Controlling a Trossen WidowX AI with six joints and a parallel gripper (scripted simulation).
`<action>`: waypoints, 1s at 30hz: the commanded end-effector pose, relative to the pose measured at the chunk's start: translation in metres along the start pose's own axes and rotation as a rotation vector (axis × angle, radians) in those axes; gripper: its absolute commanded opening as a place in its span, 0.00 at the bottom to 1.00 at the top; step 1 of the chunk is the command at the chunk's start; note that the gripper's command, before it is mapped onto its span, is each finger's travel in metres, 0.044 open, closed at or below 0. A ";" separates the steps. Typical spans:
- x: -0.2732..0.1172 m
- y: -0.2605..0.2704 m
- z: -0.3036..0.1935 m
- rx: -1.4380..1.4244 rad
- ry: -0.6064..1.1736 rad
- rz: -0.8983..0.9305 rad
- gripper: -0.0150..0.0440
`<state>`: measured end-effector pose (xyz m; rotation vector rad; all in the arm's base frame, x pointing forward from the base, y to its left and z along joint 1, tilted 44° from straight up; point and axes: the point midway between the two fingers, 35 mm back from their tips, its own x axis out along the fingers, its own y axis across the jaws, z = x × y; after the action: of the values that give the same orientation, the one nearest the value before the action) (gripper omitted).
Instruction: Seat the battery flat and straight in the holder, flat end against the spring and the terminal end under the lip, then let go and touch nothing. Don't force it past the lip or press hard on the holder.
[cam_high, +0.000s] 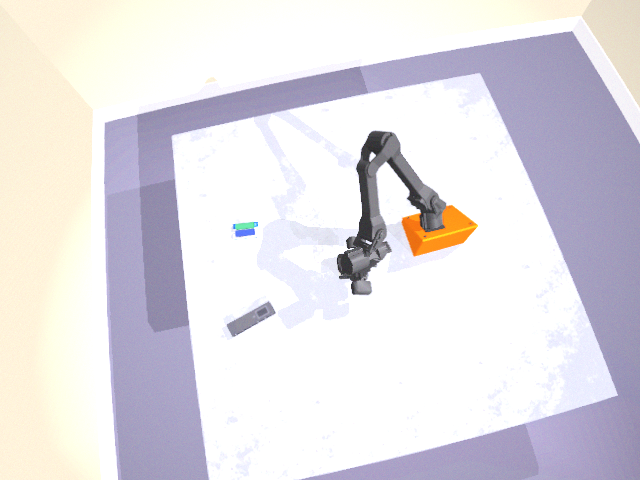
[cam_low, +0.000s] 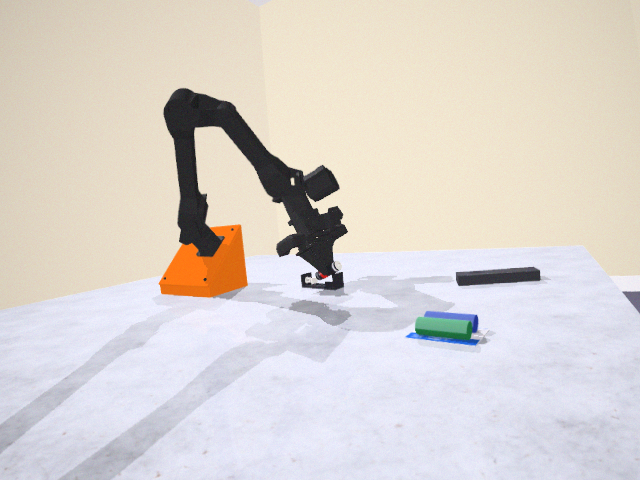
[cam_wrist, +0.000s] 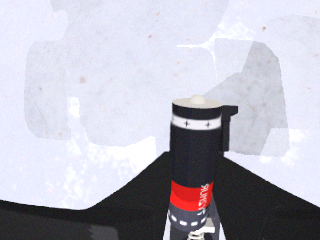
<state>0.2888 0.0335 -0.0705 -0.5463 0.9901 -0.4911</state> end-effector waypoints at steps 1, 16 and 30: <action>0.001 -0.002 -0.003 -0.009 -0.023 -0.004 0.38; 0.002 -0.006 -0.008 -0.012 -0.098 0.004 0.38; 0.001 -0.007 -0.016 -0.014 -0.113 0.016 0.38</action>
<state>0.2785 0.0260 -0.0722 -0.5651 0.8865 -0.4378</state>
